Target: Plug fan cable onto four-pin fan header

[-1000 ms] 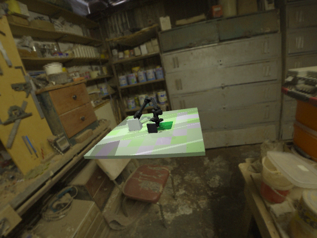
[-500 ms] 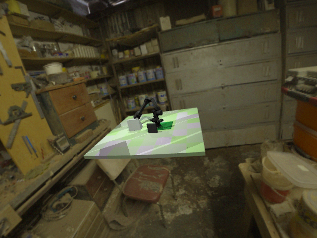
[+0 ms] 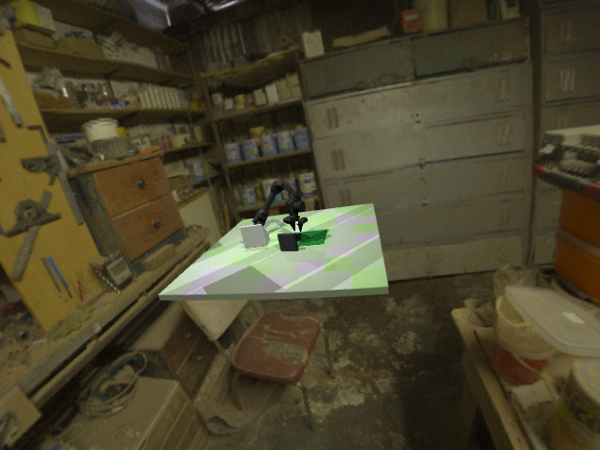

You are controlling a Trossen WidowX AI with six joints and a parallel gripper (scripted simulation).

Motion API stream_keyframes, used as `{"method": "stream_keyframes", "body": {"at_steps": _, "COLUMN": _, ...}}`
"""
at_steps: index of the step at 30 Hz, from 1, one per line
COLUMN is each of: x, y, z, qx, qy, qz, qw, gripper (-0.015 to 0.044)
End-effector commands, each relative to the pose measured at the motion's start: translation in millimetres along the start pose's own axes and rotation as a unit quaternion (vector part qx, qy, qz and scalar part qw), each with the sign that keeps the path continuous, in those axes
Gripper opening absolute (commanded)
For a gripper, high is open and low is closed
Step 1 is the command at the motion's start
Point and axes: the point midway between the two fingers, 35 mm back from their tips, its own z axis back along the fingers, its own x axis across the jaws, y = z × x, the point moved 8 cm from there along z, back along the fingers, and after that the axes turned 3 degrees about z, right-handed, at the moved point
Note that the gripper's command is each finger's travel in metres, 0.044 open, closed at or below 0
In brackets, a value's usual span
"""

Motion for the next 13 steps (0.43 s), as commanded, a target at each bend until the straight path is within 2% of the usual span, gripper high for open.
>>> {"method": "stream_keyframes", "body": {"at_steps": 1, "x": 0, "y": 4, "z": 4, "qx": -0.003, "qy": 0.003, "qz": 0.004, "qw": 1.0, "gripper": 0.026}}
{"method": "stream_keyframes", "body": {"at_steps": 8, "x": -6, "y": 109, "z": 4, "qx": -0.001, "qy": 0.003, "qz": 0.004, "qw": 1.0, "gripper": 0.026}}
{"method": "stream_keyframes", "body": {"at_steps": 13, "x": -10, "y": 122, "z": 4, "qx": 0.0, "qy": 0.004, "qz": 0.005, "qw": 1.0, "gripper": 0.026}}
